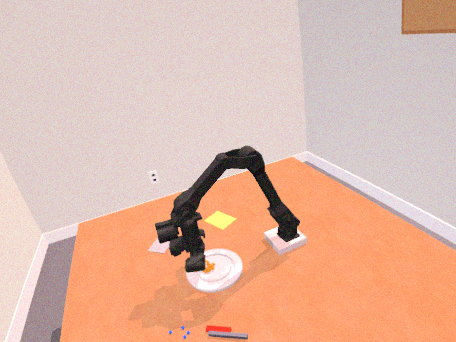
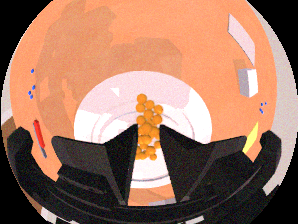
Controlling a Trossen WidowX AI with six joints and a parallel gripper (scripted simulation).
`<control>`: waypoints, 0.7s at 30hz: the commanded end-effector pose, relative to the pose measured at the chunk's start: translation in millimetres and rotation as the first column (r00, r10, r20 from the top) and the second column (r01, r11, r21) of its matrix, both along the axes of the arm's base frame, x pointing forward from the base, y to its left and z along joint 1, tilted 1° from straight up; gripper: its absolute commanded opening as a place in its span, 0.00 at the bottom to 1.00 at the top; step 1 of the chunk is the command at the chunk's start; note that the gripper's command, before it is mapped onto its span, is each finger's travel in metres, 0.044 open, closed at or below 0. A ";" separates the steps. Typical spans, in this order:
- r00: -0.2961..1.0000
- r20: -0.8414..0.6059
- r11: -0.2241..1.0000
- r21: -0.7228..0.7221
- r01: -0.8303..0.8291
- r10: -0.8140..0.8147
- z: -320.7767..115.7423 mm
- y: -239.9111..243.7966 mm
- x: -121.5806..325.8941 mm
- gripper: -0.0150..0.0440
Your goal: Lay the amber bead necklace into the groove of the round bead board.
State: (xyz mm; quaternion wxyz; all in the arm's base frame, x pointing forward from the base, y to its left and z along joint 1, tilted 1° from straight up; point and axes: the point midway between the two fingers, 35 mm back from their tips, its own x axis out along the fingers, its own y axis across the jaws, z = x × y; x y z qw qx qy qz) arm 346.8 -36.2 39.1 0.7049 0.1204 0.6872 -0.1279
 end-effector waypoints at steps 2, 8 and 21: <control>1.000 0.011 1.000 0.001 0.007 -0.007 8.5 0.2 1.7 0.25; 1.000 0.011 1.000 0.002 0.007 -0.007 8.4 4.9 0.8 0.25; 1.000 0.010 1.000 0.005 0.007 -0.007 7.4 43.2 -9.0 0.25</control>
